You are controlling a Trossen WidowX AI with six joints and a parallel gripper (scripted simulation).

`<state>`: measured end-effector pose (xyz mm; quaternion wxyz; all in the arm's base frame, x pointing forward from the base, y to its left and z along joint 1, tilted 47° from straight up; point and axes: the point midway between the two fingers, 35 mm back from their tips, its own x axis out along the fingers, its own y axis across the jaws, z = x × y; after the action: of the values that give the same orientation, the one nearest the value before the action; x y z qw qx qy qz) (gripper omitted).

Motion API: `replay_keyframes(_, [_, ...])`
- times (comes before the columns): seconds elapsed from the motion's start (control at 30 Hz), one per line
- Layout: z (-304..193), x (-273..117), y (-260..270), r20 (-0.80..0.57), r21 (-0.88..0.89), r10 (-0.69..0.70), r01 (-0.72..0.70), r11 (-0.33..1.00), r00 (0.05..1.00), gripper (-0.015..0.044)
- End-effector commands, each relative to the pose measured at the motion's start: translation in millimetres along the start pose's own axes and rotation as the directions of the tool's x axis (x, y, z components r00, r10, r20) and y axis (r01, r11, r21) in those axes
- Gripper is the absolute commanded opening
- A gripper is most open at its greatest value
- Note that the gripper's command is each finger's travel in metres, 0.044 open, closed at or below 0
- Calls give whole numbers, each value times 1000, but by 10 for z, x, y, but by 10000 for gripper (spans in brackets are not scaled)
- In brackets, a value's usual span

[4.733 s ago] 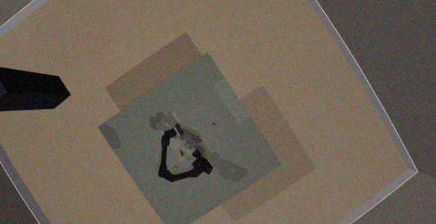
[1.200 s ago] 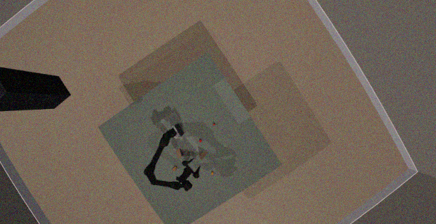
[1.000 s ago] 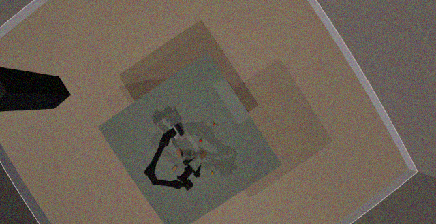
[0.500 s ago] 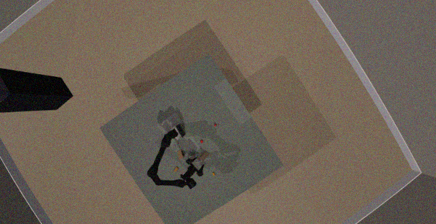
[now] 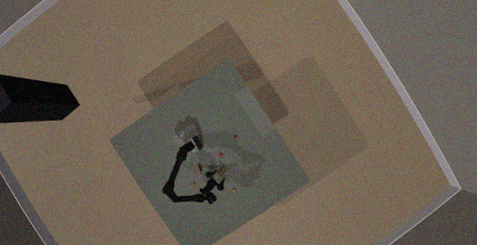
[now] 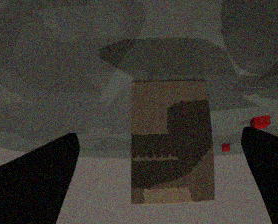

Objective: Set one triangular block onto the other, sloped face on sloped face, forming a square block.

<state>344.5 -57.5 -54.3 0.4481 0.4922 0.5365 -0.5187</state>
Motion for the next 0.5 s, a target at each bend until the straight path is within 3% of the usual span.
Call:
replay_keyframes(0.0, [-6,76,-18,-3,-1,-5,5,1000,1000,440])
replay_keyframes(0.47, [-13,304,-43,-6,5,-8,8,1000,1000,440])
